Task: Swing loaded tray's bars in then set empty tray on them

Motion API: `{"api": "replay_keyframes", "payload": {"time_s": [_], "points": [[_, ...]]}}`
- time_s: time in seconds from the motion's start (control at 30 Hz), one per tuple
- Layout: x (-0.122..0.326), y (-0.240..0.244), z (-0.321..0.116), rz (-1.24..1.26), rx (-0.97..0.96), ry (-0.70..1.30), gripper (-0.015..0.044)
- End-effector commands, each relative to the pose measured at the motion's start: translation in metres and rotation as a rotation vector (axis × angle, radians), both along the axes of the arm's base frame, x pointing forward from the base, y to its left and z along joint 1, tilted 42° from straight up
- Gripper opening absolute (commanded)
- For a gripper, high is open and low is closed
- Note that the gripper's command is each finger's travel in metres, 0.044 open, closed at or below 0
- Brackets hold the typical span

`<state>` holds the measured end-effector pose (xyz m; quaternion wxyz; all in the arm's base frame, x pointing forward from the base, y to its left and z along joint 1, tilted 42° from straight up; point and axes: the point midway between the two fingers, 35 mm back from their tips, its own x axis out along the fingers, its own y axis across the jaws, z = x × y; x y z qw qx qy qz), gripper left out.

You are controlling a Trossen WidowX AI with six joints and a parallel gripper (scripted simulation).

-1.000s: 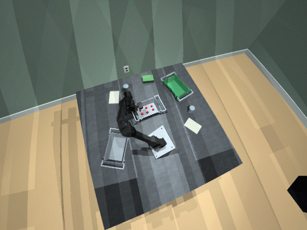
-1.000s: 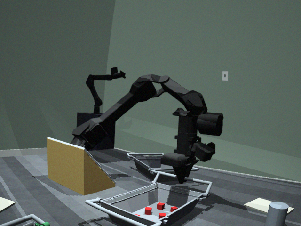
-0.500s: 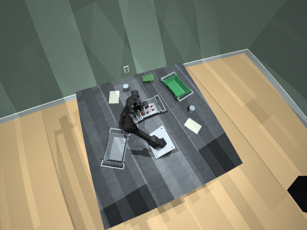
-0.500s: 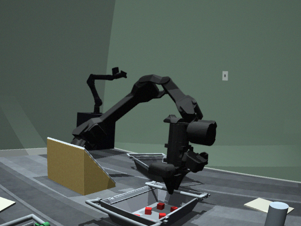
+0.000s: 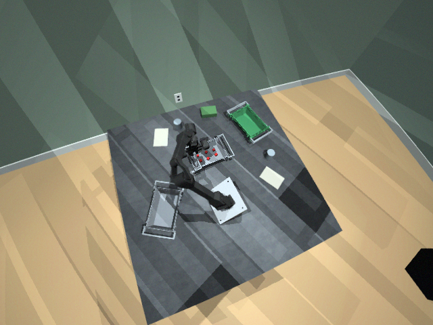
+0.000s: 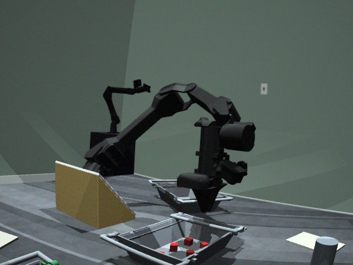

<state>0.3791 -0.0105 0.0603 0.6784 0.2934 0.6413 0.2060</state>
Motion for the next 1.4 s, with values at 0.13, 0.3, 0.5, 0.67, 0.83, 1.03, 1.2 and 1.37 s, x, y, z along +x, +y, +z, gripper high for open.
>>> {"api": "replay_keyframes", "payload": {"time_s": [0.13, 0.3, 0.5, 0.67, 0.83, 1.03, 1.2, 1.37], "points": [[-0.001, 0.002, -0.002, 0.003, 0.002, 0.009, 0.0088], [-0.001, 0.002, -0.002, 0.003, 0.002, 0.009, 0.0088], [-0.001, 0.002, -0.002, 0.003, 0.002, 0.009, 0.0088], [-0.001, 0.002, -0.002, 0.003, 0.002, 0.009, 0.0088], [0.0, -0.011, 0.012, 0.003, 0.0, 0.009, 0.0088], [-0.007, -0.055, 0.06, 0.003, -0.002, 0.008, 0.0088], [0.006, -0.078, -0.004, 0.003, -0.008, 0.009, 0.0088], [0.001, -0.134, -0.072, 0.004, -0.016, 0.009, 0.0088]]}}
